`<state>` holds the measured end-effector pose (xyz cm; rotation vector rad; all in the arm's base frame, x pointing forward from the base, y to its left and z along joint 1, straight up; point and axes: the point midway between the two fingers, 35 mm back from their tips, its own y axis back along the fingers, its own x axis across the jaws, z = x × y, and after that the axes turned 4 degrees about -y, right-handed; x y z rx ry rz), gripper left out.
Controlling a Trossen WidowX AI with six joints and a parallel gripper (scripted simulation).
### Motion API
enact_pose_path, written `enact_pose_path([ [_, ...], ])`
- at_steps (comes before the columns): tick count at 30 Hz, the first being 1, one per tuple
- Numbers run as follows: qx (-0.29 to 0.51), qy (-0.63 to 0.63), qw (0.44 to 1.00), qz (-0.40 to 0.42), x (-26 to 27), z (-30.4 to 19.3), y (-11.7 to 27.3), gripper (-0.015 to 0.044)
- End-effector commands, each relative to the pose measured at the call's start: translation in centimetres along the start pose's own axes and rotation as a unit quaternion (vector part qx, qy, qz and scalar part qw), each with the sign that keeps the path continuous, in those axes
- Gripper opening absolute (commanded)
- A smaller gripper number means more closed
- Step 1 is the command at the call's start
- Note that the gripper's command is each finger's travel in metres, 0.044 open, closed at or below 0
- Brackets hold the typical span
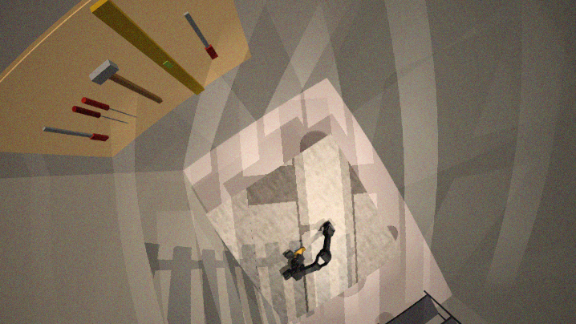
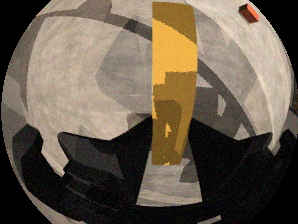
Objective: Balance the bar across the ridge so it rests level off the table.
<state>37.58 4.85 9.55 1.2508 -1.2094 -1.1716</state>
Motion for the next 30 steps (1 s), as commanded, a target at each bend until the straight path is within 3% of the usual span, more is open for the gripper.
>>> enact_pose_path([
  [1, 0.000, 0.000, 1.000, 0.000, 0.00, 0.00, 0.00, 0.0000],
  [6, 0.000, 0.000, 1.000, 0.000, 0.00, 0.00, 0.00, 0.0000],
  [13, 0.000, 0.000, 1.000, 0.000, 0.00, 0.00, 0.00, 0.0167],
  [30, 0.000, 0.000, 1.000, 0.000, 0.00, 0.00, 0.00, 0.0168],
])
